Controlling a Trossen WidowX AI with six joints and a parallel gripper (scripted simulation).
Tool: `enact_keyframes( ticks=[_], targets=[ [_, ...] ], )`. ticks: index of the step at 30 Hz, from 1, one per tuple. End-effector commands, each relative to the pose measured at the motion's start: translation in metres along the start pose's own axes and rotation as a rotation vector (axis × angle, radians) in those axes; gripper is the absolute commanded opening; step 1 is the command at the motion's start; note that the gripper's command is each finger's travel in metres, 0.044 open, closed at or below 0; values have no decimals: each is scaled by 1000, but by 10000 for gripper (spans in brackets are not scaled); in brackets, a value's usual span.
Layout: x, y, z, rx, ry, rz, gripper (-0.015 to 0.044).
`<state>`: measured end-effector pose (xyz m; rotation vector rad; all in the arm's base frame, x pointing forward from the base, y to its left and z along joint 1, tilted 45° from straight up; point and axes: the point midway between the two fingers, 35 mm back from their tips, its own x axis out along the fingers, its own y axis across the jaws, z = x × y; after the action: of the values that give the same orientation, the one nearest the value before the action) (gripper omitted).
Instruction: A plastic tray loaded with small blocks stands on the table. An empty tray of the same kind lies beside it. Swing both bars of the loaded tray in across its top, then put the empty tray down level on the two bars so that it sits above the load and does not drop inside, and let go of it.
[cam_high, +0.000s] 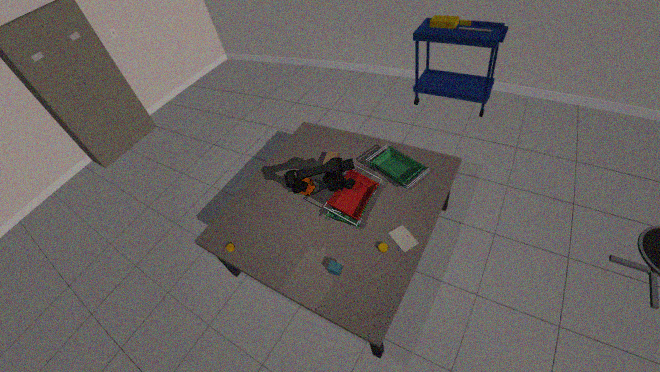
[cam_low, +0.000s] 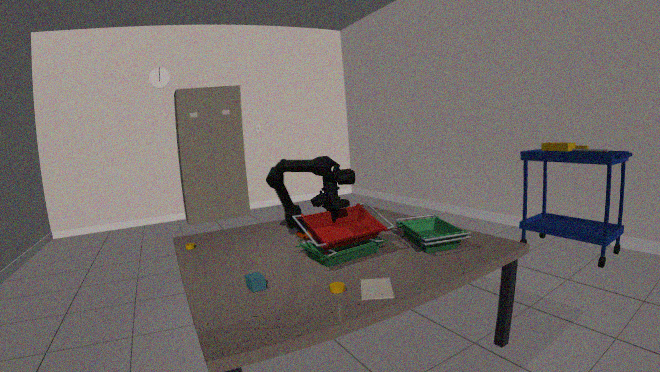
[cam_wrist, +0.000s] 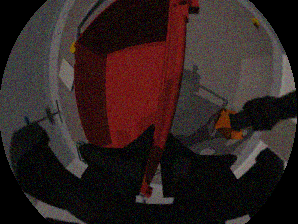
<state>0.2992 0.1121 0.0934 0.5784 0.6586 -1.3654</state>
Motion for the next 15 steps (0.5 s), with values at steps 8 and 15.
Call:
enact_keyframes(
  ticks=[8, 15],
  targets=[
    [10, -8, 1, -21, -9, -13, 0],
    [13, -9, 2, -21, -9, -13, 0]
  ],
)
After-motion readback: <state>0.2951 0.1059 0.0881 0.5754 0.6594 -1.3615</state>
